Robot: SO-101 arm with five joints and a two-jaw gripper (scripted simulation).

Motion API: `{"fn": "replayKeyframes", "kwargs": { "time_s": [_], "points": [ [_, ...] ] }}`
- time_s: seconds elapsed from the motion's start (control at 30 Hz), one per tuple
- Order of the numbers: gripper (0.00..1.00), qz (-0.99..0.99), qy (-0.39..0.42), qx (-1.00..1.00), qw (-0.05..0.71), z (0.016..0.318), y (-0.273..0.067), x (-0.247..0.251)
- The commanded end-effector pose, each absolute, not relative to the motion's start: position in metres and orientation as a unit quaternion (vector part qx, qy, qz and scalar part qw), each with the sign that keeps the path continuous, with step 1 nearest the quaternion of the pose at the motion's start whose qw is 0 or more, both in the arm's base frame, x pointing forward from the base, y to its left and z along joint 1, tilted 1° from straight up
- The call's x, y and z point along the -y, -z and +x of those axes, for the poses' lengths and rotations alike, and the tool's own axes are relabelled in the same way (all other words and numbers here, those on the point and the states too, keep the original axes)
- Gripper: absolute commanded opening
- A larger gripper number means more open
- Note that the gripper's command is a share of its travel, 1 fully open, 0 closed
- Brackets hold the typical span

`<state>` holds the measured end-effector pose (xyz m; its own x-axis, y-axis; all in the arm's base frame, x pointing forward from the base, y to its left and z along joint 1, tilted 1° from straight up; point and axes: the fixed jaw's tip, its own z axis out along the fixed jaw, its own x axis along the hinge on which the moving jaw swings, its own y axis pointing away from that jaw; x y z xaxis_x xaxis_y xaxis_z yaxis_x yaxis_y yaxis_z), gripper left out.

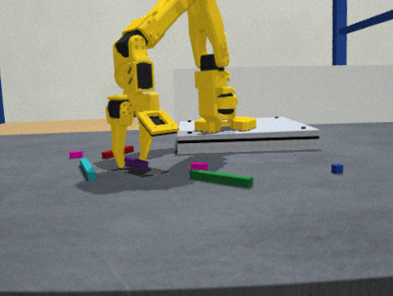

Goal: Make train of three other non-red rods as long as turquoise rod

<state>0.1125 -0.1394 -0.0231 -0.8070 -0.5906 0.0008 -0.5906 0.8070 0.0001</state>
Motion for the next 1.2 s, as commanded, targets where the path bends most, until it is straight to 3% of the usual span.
{"fn": "replayKeyframes", "kwargs": {
  "time_s": [0.0, 0.73, 1.17],
  "points": [
    [0.19, 0.308, 0.007, 0.951, 0.003, 0.1123, 0.0271, 0.1389],
    [0.18, 0.308, 0.007, 0.951, 0.003, 0.1123, 0.0271, 0.1389],
    [0.13, 0.308, 0.007, 0.951, 0.003, 0.1123, 0.0271, 0.1389]
  ]
}}
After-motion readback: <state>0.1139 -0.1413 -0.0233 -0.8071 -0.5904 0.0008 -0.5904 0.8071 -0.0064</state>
